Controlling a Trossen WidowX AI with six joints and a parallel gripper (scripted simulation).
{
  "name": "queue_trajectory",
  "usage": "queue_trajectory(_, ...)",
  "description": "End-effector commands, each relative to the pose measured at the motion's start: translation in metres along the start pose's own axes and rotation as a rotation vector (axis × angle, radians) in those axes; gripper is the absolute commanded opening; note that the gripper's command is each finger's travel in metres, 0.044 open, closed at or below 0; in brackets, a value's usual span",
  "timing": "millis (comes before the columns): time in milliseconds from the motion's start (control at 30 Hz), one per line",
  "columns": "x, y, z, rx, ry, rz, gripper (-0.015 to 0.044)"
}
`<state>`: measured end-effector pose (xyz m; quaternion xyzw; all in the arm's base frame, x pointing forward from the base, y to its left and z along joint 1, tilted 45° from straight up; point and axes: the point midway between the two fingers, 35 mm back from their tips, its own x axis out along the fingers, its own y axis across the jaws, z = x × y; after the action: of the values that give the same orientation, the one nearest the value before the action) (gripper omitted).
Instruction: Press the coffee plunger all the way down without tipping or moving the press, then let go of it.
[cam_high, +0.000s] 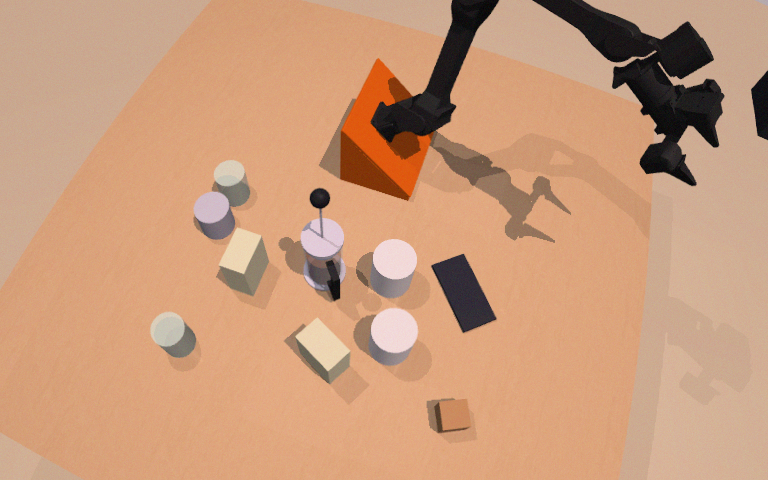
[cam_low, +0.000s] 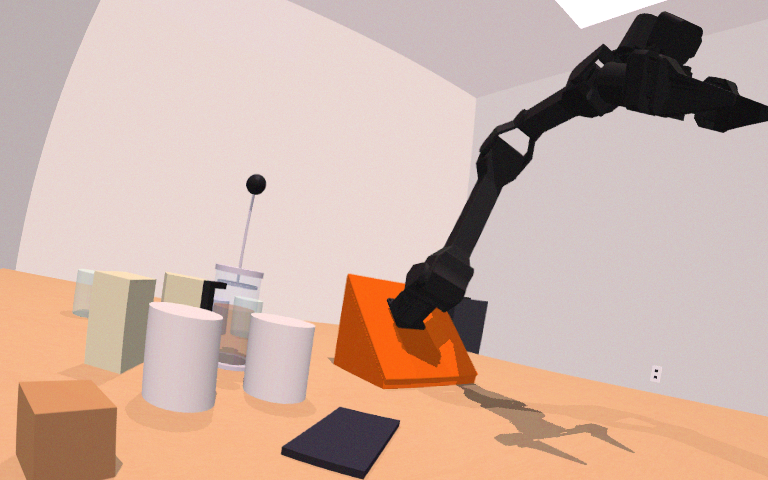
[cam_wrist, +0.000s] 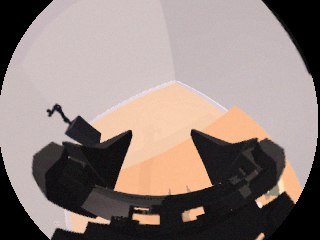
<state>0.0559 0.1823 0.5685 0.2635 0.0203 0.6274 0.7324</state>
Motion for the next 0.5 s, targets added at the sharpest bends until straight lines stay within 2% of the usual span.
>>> queue_trajectory(0, 0.02, -0.068, -0.026, -0.079, 0.095, -0.195, 0.044)
queue_trajectory(233, 0.008, -0.182, -0.049, -0.142, 0.228, -0.479, 0.044)
queue_trajectory(467, -0.053, -0.286, -0.064, -0.104, 0.336, -0.722, 0.044)
